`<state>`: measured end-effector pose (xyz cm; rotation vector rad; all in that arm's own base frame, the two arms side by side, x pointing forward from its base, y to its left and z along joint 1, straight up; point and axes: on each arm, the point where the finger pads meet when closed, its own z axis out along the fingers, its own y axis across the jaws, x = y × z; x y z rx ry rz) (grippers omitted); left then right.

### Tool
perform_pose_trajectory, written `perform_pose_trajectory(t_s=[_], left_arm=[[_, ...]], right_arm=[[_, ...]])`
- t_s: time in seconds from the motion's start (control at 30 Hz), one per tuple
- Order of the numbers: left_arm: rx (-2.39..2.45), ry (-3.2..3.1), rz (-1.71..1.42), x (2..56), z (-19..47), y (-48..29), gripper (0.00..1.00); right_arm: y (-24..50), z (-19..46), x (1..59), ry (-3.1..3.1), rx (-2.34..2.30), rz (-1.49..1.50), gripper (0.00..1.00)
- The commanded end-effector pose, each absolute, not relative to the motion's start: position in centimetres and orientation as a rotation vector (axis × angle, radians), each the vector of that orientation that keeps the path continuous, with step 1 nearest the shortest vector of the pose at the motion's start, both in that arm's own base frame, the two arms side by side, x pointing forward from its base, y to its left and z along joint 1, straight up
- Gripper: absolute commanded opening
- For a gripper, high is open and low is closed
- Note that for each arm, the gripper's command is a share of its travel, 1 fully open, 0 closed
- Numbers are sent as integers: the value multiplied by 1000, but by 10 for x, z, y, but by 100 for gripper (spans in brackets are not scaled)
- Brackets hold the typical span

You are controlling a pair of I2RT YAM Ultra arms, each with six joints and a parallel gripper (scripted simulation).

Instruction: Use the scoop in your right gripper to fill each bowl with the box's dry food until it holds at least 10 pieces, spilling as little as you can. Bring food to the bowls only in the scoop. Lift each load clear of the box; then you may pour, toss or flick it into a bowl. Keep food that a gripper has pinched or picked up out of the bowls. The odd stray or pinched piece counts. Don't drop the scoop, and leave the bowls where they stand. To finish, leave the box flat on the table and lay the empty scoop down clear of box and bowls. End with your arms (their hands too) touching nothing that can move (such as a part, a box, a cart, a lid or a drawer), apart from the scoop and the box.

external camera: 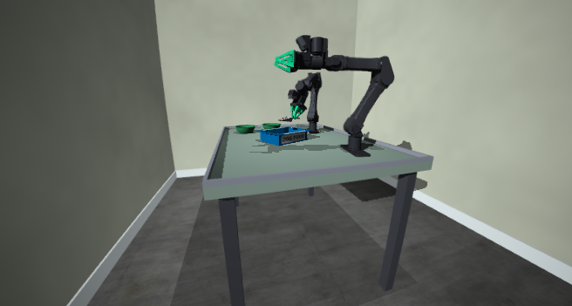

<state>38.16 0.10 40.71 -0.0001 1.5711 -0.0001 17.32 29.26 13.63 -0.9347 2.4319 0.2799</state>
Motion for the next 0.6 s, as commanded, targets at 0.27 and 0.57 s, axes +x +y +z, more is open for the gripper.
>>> perform_pose_trajectory(t_s=[0.27,0.57], left_arm=[[0,1535,0,377,421,1,100],[0,1535,0,377,421,1,100]], right_arm=[[276,149,210,2400,-827,303,0],[237,136,249,2425,-697,252,0]])
